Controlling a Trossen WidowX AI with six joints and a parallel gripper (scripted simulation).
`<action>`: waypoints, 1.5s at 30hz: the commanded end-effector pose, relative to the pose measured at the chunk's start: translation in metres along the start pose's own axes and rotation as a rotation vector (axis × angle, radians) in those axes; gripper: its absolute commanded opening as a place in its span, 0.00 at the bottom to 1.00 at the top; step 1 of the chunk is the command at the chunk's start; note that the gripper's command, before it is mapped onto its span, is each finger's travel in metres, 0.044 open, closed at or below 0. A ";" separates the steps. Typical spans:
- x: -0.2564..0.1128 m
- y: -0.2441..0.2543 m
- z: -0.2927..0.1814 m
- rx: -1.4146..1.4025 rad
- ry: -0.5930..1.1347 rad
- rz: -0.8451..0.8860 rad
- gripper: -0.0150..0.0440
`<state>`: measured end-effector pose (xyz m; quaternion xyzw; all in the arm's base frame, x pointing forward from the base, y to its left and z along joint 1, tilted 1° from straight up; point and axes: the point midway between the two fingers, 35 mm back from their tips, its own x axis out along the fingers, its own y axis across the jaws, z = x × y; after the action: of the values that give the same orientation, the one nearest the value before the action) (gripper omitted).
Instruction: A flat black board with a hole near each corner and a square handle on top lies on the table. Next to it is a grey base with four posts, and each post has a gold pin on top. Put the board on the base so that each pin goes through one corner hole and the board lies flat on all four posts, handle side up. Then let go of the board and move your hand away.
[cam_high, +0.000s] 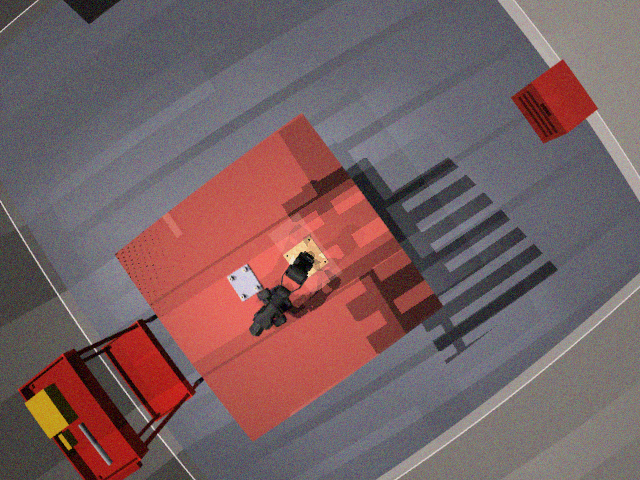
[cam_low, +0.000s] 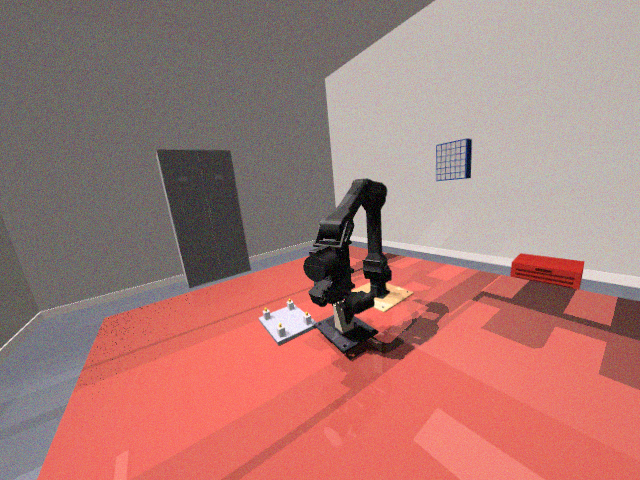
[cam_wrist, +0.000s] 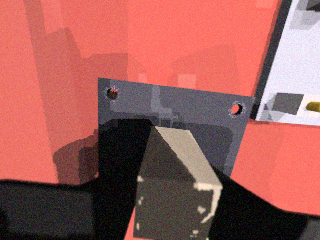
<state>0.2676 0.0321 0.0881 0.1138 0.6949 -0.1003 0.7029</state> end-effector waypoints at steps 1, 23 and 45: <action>-0.015 0.001 0.002 0.002 -0.014 0.007 0.25; -0.062 -0.001 -0.002 0.001 -0.012 0.007 0.25; -0.066 -0.034 0.032 -0.009 -0.015 0.003 0.25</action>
<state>0.2830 -0.0051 0.1532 0.1118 0.6883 -0.0988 0.7099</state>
